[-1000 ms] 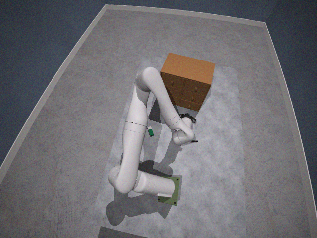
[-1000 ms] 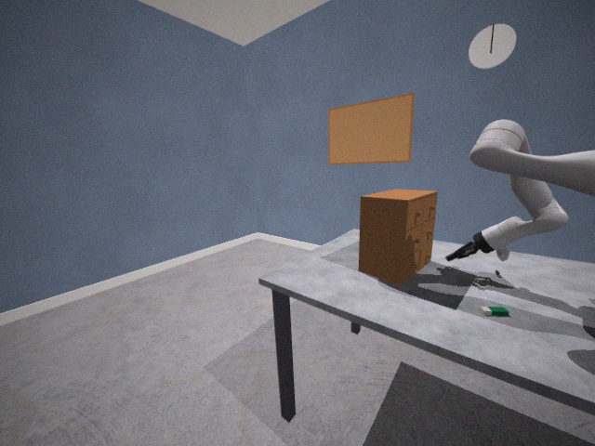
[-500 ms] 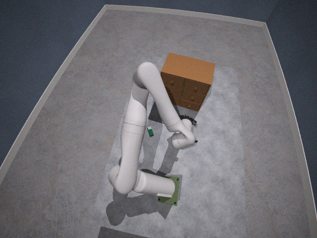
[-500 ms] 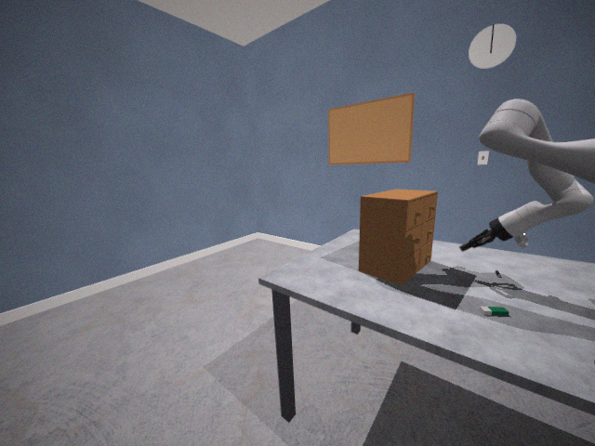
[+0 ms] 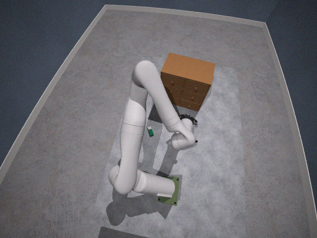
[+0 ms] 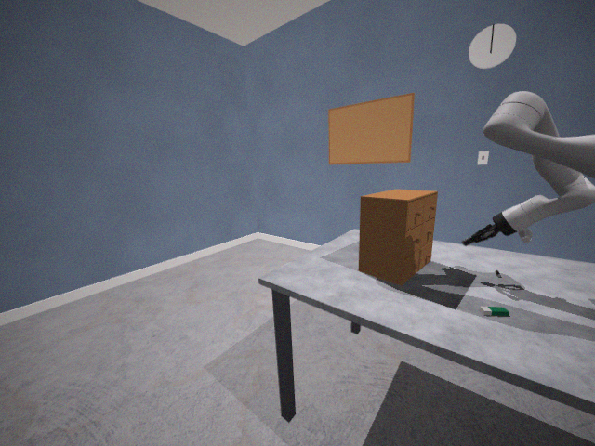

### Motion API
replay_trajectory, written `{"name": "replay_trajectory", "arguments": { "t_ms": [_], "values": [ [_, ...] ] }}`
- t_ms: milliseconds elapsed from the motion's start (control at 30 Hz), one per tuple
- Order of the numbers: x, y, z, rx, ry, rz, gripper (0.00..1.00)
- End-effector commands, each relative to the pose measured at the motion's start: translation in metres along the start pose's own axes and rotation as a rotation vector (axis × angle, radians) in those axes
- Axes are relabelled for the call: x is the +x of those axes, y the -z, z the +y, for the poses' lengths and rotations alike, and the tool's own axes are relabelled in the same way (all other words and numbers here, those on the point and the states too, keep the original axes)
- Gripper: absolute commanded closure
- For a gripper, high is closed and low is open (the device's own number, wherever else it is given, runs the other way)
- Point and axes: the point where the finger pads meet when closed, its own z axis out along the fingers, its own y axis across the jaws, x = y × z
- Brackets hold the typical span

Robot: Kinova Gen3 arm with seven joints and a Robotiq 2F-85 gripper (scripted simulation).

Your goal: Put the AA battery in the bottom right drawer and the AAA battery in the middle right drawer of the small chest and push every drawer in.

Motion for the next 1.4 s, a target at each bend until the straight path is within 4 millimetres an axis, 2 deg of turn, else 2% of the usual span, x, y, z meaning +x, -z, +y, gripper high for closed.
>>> {"name": "replay_trajectory", "arguments": {
  "t_ms": [0, 733, 1367],
  "values": [
    [-0.001, 0.0, 0.0, 0.0, 0.001, -0.001, 1.0],
    [-0.003, 0.007, 0.0, 0.0, 0.001, 0.047, 1.0],
    [-0.006, 0.025, 0.0, -0.001, 0.001, 0.168, 1.0]
  ]
}}
